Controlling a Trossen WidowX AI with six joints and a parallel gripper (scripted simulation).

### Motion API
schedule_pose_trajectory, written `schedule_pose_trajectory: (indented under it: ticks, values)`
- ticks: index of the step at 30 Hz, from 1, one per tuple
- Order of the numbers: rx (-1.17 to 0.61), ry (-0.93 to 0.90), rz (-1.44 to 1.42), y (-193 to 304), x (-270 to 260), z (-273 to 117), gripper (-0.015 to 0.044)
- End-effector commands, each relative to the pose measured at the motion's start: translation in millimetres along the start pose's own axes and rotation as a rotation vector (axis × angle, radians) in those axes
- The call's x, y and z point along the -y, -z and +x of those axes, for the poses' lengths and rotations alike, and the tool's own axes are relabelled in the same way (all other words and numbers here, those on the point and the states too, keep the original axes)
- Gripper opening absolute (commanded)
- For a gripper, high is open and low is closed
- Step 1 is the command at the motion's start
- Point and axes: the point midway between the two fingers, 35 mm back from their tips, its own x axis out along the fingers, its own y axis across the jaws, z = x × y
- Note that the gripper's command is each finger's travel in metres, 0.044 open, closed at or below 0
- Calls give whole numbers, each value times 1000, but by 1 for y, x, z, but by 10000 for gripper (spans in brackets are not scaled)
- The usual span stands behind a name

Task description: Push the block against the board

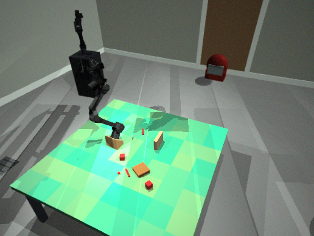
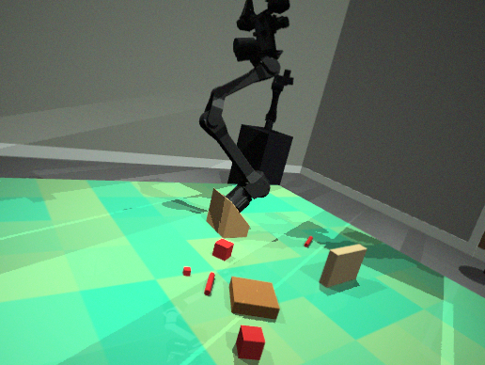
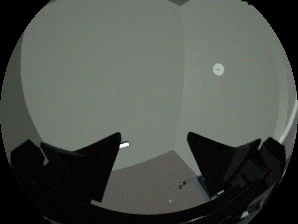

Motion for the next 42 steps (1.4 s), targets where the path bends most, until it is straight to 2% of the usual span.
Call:
schedule_pose_trajectory:
  ticks: [1,6,15,32,42]
  values:
    - [0,0,0,0,0,0,374]
    - [29,-3,19,-11,0,-1,243]
    - [215,-41,131,-80,-7,-11,6]
    - [499,-153,308,-195,-28,-58,0]
    - [633,-264,283,-252,-48,-97,0]
